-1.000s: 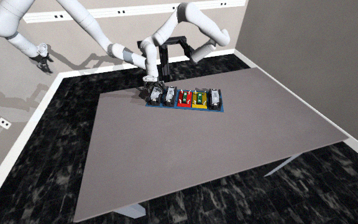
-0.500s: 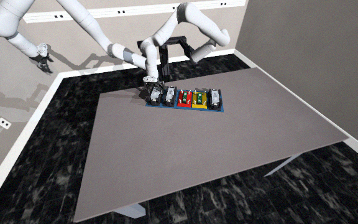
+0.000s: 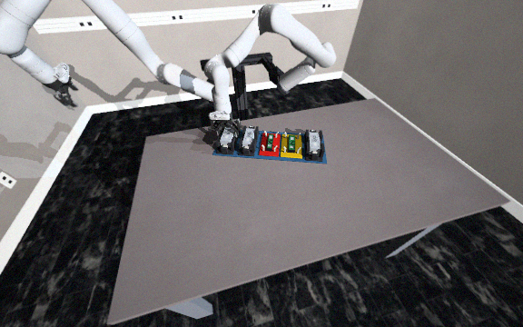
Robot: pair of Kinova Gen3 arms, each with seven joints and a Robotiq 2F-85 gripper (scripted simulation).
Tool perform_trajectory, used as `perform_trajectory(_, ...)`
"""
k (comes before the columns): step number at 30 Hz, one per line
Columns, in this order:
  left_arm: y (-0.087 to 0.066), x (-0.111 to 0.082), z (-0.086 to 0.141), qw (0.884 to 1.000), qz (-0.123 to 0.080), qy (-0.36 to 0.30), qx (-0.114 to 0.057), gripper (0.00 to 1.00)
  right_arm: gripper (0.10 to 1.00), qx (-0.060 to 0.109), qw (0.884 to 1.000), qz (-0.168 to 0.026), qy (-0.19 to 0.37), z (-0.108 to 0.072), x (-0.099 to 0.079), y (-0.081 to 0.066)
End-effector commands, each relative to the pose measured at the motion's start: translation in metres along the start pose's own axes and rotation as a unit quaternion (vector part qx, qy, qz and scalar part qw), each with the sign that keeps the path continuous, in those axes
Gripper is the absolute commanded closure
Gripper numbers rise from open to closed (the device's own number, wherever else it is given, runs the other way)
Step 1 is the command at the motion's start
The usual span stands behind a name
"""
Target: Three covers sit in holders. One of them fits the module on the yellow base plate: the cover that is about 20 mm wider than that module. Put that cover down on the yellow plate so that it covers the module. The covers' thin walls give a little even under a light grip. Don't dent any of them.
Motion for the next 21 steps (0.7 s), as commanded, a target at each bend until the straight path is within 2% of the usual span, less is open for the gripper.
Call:
perform_trajectory(1,0.0021,0.0008,-0.0010,1.000,0.000,0.002,0.000,0.002,0.100,0.000,1.000,-0.001,0.000,-0.0003,0.0003,-0.0004)
perform_trajectory(11,0.0039,0.0014,-0.0016,1.000,0.000,0.002,0.000,0.002,0.100,0.000,1.000,-0.001,0.000,-0.0003,0.0003,-0.0004)
perform_trajectory(12,0.0010,0.0003,-0.0007,1.000,0.001,-0.001,0.000,0.305,0.100,0.000,1.000,-0.001,0.000,-0.0003,0.0003,-0.0004)
perform_trajectory(21,0.0010,0.0003,-0.0007,1.000,0.001,-0.001,0.000,0.305,0.100,0.000,1.000,-0.001,0.000,-0.0003,0.0003,-0.0004)
Point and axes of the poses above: on each arm, the point where the finger pads meet when closed, its own y axis out along the fingers, its own z axis across the jaws, x = y × z, the point moved 3 cm from there along -y, back along the fingers, and after that the axes turned 14 degrees about y, right-handed, at the moved point
